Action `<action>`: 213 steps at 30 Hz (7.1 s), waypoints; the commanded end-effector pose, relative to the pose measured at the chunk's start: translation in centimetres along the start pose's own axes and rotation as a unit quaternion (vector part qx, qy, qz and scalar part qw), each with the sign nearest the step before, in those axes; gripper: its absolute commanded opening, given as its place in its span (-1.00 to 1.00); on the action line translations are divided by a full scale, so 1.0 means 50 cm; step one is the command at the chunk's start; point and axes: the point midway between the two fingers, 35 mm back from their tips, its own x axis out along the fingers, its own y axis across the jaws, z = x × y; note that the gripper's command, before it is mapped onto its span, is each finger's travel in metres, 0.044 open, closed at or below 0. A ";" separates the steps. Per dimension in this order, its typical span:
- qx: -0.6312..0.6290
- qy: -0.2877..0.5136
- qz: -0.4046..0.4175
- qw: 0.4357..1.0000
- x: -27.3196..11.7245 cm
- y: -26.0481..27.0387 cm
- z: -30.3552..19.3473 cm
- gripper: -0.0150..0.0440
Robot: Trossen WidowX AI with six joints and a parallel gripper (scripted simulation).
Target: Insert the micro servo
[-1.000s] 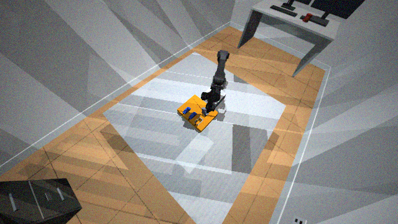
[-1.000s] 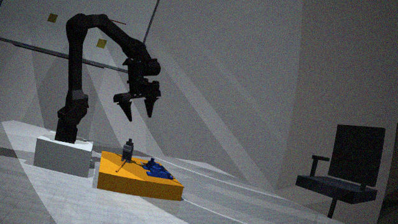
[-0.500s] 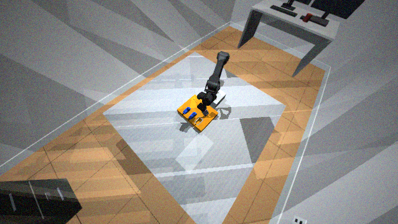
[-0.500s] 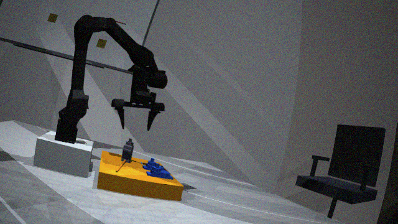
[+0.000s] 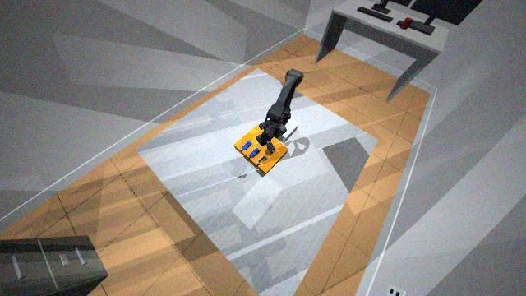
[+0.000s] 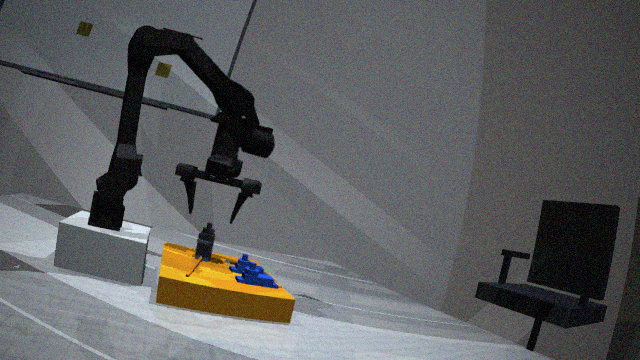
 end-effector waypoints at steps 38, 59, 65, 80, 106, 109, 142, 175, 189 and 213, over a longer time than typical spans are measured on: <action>0.006 0.002 -0.004 1.000 0.091 -0.004 -0.001 -0.14; 0.006 0.001 -0.004 1.000 0.030 -0.025 0.012 -0.49; 0.006 0.002 -0.004 1.000 0.030 -0.011 -0.010 -0.49; 0.003 0.003 -0.004 1.000 0.030 -0.012 -0.056 -0.49; -0.405 0.004 -0.002 0.914 0.030 -0.012 -0.056 -0.49; -0.452 0.005 -0.002 0.892 0.030 -0.012 -0.056 -0.49; -0.780 0.005 0.000 0.626 0.030 0.002 -0.059 -0.49; -0.783 0.002 0.004 0.622 0.037 0.204 -0.105 -0.49; -0.783 0.002 0.004 0.622 0.067 0.206 -0.106 -0.49; -0.783 0.002 0.004 0.622 0.099 0.206 -0.106 -0.49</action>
